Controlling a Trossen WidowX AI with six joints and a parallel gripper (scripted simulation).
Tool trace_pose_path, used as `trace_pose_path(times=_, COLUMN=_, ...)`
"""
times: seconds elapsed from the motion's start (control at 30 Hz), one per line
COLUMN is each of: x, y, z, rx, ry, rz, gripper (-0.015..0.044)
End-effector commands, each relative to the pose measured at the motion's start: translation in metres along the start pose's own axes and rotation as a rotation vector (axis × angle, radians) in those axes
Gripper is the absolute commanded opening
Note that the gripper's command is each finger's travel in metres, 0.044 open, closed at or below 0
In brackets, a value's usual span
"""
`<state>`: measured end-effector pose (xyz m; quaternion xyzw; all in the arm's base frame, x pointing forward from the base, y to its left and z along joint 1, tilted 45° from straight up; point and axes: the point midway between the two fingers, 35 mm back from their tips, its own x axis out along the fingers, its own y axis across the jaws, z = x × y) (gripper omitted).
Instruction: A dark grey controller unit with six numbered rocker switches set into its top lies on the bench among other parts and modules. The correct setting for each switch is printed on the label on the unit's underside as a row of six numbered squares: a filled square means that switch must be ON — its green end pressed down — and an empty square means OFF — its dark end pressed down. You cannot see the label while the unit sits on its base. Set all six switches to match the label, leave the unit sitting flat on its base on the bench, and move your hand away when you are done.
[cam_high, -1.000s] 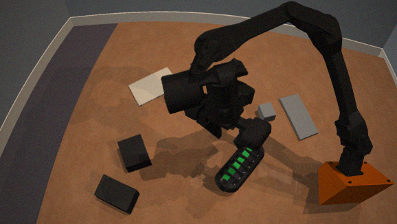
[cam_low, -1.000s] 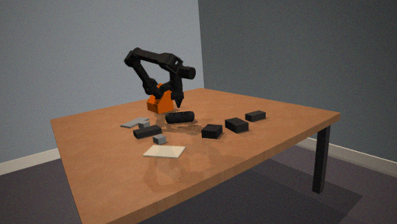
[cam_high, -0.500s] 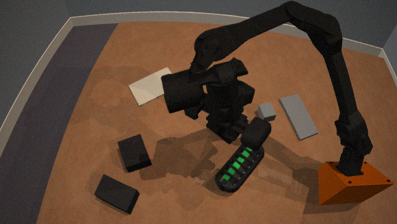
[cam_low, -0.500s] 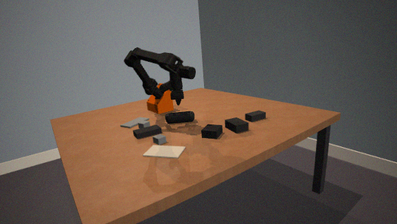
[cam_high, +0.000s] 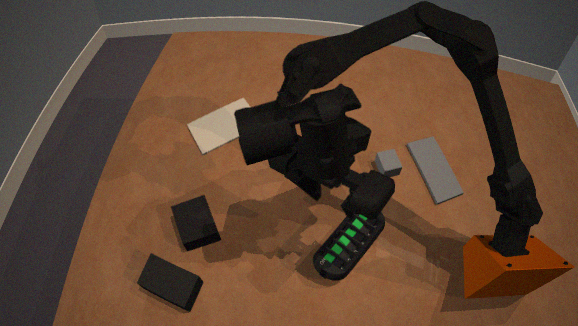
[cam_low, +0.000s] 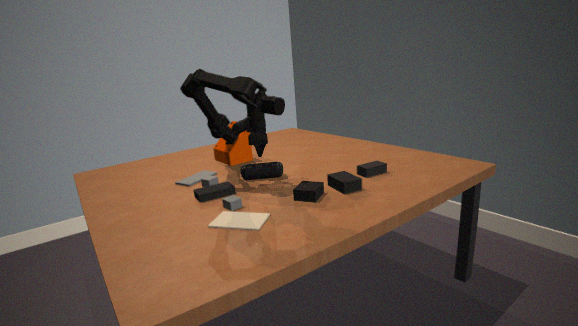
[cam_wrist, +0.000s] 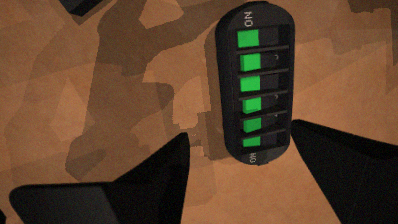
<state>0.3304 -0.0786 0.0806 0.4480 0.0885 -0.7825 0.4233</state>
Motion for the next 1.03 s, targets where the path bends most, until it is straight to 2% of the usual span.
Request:
trace_pose_path(times=0.0, x=0.0, y=0.0, z=0.0, rx=0.0, ry=0.0, rz=0.0, gripper=0.0394)
trace_pose_path(times=0.07, x=0.0, y=0.0, z=0.0, rx=0.0, ry=0.0, rz=0.0, gripper=0.044)
trace_pose_path(times=0.13, x=0.0, y=0.0, z=0.0, rx=0.0, ry=0.0, rz=0.0, gripper=0.044)
trace_pose_path(times=0.2, x=-0.013, y=-0.002, z=-0.001, rx=-0.004, ry=0.01, rz=0.008, gripper=0.0387)
trace_pose_path(times=0.33, x=-0.072, y=-0.017, z=0.001, rx=-0.011, ry=0.054, rz=0.044, gripper=0.0282)
trace_pose_path(times=0.7, x=-0.075, y=-0.018, z=0.001, rx=-0.011, ry=0.056, rz=0.046, gripper=0.0)
trace_pose_path(times=1.0, x=-0.075, y=-0.018, z=0.001, rx=-0.011, ry=0.056, rz=0.046, gripper=0.0)
